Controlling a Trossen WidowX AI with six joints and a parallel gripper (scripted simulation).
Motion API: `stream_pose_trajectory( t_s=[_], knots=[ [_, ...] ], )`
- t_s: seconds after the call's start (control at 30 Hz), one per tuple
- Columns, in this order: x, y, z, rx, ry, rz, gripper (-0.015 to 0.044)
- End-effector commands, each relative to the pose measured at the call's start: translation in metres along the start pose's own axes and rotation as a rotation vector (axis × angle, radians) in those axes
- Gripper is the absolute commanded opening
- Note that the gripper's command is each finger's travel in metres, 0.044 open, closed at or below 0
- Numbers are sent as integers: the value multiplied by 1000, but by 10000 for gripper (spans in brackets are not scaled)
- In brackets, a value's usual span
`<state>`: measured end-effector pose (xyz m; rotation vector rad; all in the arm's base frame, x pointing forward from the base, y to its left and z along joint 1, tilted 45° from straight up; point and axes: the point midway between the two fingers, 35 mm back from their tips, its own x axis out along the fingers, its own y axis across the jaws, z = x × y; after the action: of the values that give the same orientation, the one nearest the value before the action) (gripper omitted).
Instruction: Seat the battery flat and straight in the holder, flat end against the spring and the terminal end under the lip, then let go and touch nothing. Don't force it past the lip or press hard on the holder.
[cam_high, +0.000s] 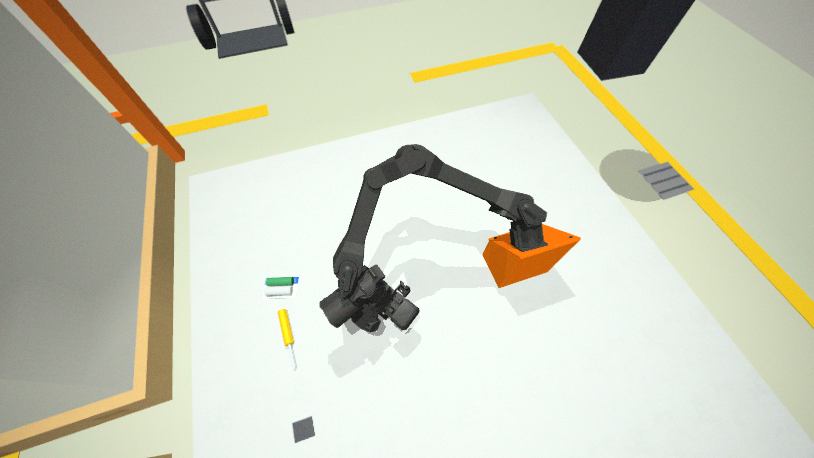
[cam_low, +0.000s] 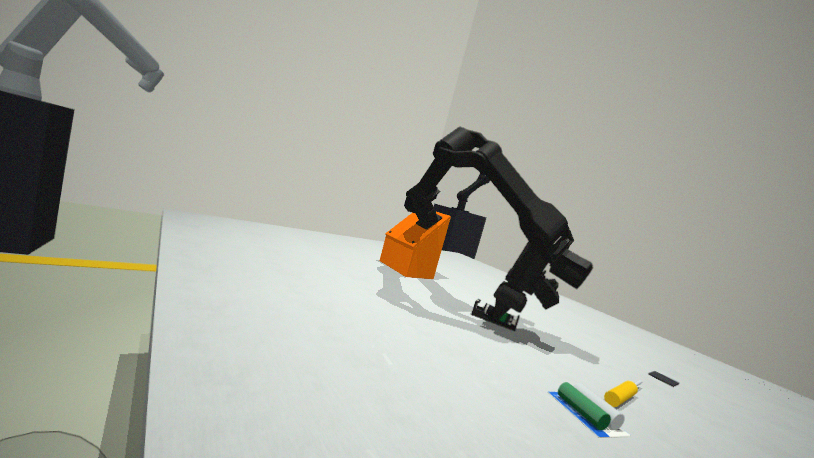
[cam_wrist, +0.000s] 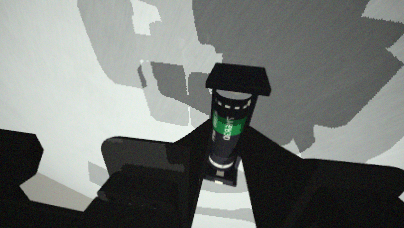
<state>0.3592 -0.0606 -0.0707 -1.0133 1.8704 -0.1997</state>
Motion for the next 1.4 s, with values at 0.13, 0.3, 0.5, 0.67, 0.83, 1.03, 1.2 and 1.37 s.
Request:
stream_pose_trajectory(
  t_s=[0.13,0.3,0.5,0.67,0.83,1.03,1.2,1.37],
  knots=[
    [1,0,1,-3,-40,4,74],
    [2,0,0,-9,-58,2,74],
    [2,-1,-2,-18,-78,0,74],
    [3,-1,-3,-19,-80,0,74],
    [3,-1,-7,-20,-82,0,74],
    [4,-2,-11,-23,-83,-1,74],
    [4,-2,-15,-25,-84,-1,74],
    [4,-2,-17,-25,-84,0,74]
  ],
)
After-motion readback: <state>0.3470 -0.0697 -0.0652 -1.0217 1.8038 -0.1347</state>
